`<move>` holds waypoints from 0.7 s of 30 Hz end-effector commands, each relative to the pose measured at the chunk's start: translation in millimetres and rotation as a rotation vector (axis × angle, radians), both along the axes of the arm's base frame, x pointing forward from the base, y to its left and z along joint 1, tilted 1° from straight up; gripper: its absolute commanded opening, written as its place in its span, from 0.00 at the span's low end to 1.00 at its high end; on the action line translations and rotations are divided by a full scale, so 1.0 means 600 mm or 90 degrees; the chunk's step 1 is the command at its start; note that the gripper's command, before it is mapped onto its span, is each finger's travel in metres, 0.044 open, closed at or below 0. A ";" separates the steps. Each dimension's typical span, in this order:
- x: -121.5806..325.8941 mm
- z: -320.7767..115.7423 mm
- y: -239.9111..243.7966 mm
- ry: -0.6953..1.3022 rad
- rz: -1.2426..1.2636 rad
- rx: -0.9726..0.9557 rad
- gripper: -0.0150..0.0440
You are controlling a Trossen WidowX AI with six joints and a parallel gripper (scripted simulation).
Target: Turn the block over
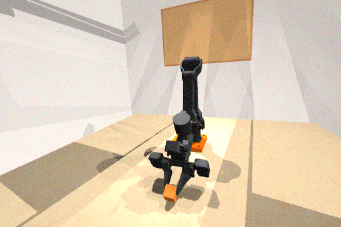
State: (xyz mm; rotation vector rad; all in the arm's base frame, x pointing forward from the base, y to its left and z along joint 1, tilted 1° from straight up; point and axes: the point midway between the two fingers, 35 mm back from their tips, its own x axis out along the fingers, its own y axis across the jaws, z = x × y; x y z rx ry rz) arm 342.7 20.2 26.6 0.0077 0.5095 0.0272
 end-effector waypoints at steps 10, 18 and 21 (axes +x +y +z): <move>-0.007 -0.005 -0.002 -0.009 -0.003 -0.002 0.25; -0.007 -0.005 -0.002 -0.009 -0.003 -0.002 0.48; -0.007 -0.005 -0.002 -0.009 -0.003 -0.002 0.61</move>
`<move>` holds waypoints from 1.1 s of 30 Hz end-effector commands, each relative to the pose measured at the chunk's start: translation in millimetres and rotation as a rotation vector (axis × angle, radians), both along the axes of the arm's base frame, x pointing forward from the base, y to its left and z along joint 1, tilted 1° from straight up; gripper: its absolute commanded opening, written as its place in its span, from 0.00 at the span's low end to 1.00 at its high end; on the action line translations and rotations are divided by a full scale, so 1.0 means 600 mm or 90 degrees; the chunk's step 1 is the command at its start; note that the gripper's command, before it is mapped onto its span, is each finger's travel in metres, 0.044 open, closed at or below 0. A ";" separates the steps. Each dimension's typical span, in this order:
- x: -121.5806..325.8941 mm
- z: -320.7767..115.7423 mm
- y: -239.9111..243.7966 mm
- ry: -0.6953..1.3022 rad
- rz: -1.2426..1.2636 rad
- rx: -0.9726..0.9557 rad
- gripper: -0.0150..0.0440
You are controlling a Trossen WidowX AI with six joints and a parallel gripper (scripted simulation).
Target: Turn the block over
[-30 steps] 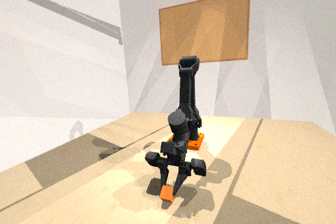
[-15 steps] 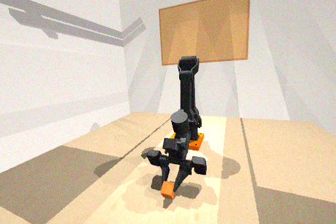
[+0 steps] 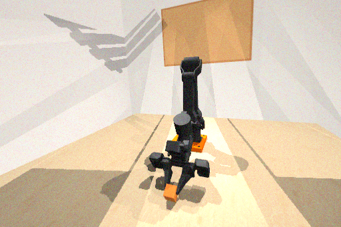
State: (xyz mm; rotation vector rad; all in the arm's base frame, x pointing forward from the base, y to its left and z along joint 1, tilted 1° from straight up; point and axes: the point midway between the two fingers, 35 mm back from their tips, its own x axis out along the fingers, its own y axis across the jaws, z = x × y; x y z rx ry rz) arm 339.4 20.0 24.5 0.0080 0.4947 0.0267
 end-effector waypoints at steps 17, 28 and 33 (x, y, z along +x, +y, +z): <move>-0.001 -0.001 -0.001 0.001 -0.003 -0.002 1.00; -0.001 -0.001 -0.001 0.001 -0.003 -0.002 1.00; -0.001 -0.001 -0.001 0.001 -0.003 -0.002 1.00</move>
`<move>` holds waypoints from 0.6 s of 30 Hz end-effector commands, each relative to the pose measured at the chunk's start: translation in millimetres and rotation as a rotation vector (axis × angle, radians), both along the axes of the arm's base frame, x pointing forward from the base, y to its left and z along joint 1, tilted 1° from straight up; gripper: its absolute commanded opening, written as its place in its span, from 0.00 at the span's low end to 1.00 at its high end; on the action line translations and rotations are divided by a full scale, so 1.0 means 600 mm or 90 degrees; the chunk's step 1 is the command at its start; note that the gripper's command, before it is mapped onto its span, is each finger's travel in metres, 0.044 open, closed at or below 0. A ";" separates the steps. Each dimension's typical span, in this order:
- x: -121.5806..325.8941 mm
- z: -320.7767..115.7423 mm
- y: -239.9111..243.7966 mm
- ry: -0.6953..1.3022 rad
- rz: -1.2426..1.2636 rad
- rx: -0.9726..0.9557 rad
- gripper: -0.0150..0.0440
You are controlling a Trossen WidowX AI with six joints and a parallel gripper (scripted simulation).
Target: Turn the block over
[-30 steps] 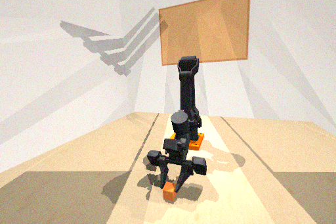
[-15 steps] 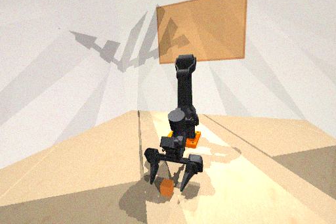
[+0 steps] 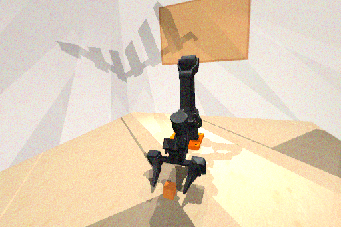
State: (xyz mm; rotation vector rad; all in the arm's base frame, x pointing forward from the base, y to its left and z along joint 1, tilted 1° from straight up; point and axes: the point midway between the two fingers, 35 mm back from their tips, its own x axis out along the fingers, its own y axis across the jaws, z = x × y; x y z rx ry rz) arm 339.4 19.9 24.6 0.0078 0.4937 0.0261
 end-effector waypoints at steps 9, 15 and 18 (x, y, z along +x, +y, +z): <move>-0.001 -0.001 -0.001 0.001 -0.003 -0.002 1.00; 0.019 0.009 0.000 0.098 -0.001 -0.005 1.00; 0.020 0.029 0.000 0.164 0.000 -0.006 1.00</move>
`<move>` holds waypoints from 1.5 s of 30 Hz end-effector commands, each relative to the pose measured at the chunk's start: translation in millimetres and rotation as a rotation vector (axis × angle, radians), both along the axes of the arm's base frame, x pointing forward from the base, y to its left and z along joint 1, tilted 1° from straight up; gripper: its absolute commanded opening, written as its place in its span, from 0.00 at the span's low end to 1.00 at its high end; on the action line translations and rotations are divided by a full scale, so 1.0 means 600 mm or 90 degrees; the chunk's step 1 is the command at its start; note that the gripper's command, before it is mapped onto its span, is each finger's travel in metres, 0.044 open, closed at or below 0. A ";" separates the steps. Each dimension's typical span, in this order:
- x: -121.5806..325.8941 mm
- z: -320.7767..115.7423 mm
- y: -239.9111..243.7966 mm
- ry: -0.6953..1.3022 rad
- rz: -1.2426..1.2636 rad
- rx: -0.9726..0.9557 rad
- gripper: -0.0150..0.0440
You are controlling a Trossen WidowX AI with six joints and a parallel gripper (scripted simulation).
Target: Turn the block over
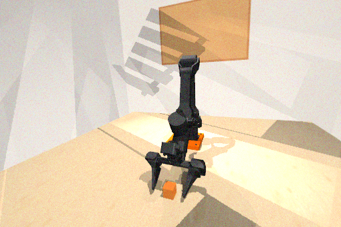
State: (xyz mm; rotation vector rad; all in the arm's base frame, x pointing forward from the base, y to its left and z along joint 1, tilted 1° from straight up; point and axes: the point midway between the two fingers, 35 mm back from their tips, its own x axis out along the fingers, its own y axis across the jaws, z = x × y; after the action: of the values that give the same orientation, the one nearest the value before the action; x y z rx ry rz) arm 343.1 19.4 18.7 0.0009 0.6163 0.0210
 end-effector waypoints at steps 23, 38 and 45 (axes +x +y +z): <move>-0.041 0.126 -0.002 0.251 0.002 -0.002 1.00; -0.004 0.141 -0.001 0.391 0.005 -0.003 1.00; 0.018 0.156 -0.001 0.544 0.005 -0.008 1.00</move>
State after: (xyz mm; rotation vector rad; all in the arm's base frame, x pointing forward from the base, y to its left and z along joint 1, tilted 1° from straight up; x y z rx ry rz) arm 344.4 17.7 107.7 -0.0035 1.3104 0.0172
